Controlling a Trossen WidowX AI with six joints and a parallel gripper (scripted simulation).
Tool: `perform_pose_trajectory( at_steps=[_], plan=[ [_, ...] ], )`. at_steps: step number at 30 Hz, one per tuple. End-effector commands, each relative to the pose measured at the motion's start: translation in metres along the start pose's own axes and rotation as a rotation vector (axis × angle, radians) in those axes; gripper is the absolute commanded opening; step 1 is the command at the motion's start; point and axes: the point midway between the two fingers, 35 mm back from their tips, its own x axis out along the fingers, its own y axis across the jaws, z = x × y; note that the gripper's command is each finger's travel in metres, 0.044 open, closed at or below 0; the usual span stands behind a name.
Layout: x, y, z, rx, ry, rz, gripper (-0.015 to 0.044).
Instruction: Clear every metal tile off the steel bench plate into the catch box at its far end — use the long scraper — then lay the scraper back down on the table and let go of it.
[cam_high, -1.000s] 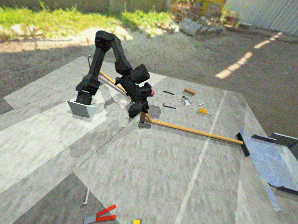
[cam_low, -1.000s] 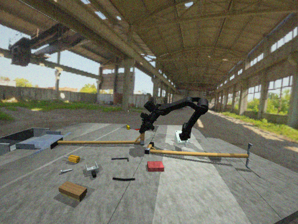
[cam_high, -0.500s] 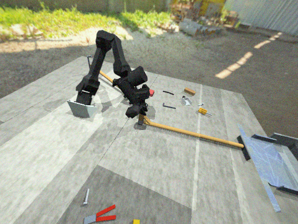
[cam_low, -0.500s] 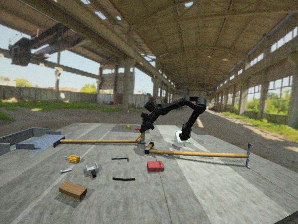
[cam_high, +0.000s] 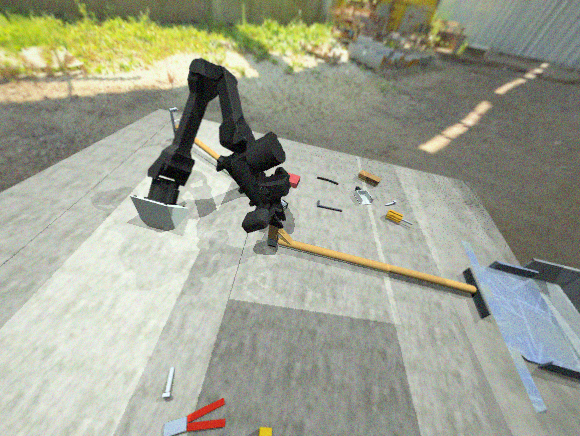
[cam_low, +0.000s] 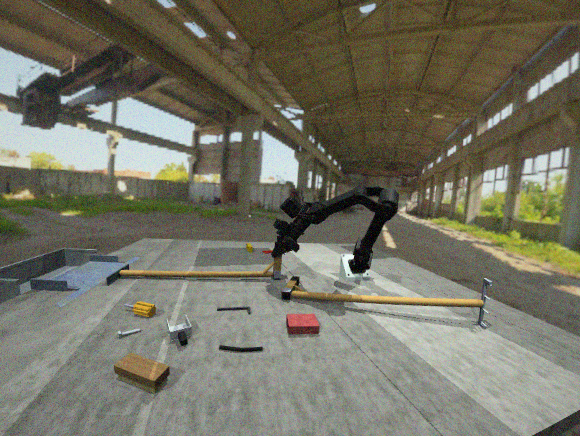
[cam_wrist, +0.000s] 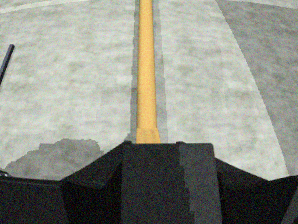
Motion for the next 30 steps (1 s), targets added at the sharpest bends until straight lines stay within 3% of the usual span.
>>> perform_pose_trajectory(
  at_steps=[1,30],
  plan=[
    [0.003,-0.003,0.006,0.004,-0.005,-0.004,0.0000],
    [0.032,-0.010,0.042,0.009,-0.016,-0.010,0.0000]
  ],
)
